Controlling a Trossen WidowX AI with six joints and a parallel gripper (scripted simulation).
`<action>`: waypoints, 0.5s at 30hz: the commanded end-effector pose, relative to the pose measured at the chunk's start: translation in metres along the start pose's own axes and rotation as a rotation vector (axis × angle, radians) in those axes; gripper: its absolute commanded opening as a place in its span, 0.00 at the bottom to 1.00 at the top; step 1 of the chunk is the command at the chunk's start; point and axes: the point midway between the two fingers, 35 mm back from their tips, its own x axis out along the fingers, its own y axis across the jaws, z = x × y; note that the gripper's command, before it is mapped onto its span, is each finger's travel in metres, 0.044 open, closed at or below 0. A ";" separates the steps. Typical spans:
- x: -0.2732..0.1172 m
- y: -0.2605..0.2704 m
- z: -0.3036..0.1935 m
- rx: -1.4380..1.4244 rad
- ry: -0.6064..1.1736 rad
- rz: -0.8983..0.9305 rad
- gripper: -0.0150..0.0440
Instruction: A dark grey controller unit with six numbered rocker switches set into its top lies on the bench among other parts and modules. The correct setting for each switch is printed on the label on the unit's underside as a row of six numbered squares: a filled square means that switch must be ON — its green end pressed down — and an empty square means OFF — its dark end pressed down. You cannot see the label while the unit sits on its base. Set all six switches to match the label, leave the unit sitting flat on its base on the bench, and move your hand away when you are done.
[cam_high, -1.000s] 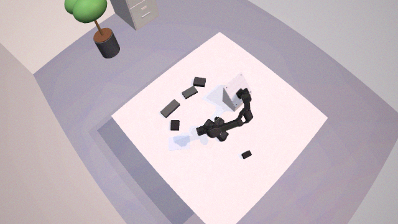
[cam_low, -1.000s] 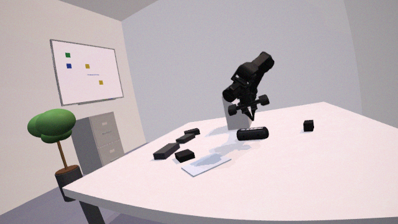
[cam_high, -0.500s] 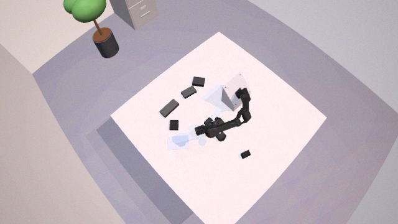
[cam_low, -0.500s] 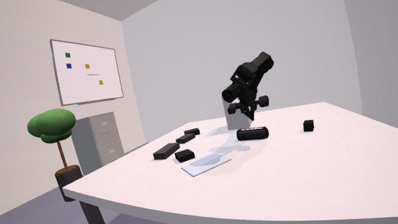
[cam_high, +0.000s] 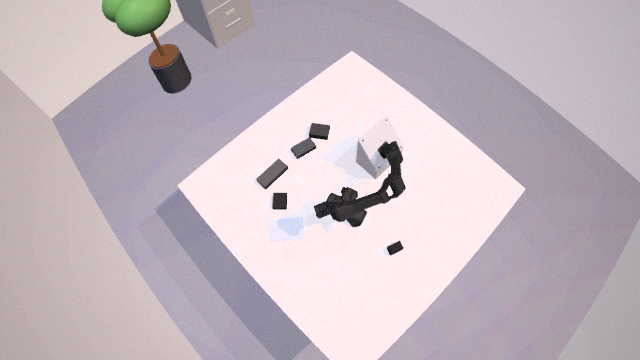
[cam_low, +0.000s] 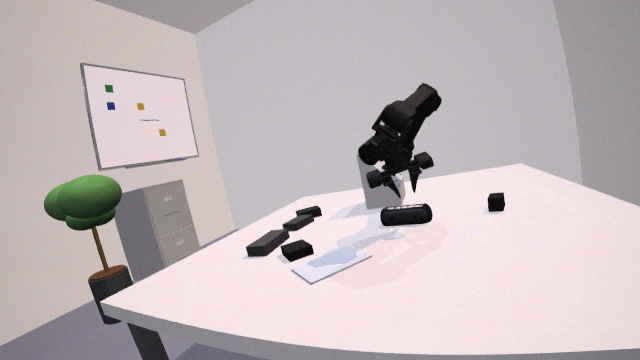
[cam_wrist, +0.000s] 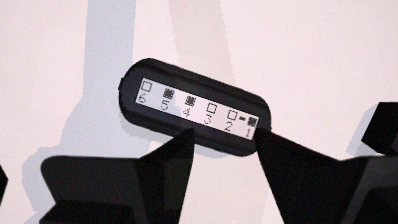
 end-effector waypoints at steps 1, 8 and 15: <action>-0.001 -0.004 0.000 -0.228 0.017 0.018 0.74; 0.001 -0.008 0.000 -0.695 0.030 0.056 1.00; 0.002 -0.013 0.000 -1.162 0.029 0.101 1.00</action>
